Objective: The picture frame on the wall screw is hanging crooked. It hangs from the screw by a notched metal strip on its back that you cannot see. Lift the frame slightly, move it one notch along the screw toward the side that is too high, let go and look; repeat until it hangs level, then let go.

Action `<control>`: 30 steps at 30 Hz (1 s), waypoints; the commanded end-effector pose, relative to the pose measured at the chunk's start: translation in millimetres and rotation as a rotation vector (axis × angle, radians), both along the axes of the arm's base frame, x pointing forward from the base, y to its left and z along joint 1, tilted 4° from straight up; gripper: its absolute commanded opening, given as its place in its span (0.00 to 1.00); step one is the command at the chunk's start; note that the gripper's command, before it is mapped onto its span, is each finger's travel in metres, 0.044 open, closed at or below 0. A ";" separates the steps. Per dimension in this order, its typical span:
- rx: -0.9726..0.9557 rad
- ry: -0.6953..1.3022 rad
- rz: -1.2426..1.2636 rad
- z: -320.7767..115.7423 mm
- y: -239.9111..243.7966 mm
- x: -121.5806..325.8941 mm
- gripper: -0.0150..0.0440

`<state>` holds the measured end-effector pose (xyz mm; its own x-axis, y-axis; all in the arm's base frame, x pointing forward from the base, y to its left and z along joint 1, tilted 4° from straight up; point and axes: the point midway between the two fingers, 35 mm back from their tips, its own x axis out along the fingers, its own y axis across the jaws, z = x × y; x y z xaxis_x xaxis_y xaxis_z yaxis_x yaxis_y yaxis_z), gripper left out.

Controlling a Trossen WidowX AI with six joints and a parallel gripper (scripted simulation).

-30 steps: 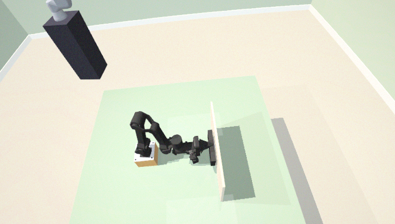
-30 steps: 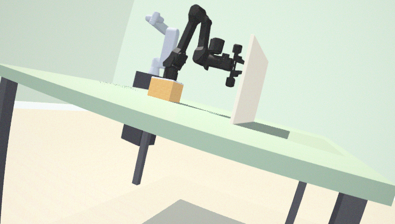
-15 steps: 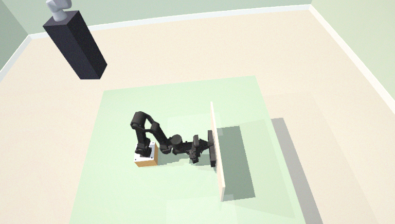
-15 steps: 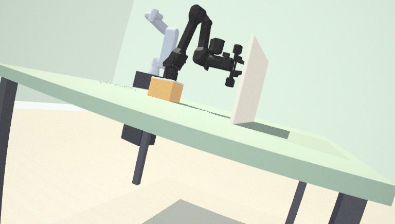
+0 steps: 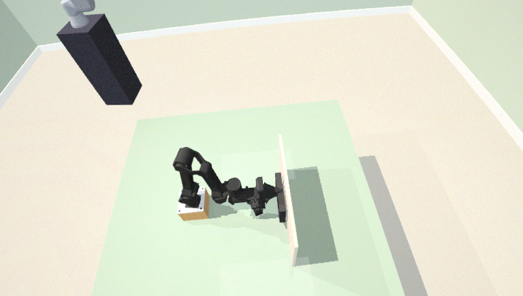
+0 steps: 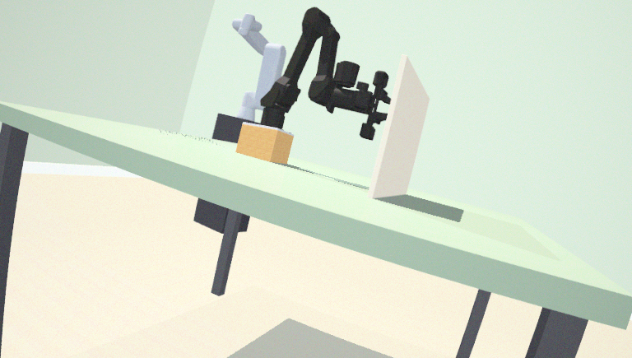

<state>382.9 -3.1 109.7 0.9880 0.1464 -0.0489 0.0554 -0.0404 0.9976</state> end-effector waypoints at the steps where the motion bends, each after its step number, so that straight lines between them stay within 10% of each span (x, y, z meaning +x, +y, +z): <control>1: -0.027 -0.006 0.000 0.1 0.1 0.0 0.25; 12: -0.010 -0.001 0.000 -0.1 0.0 0.0 0.69; 30: 0.155 0.028 -0.017 6.5 -18.3 -59.6 0.69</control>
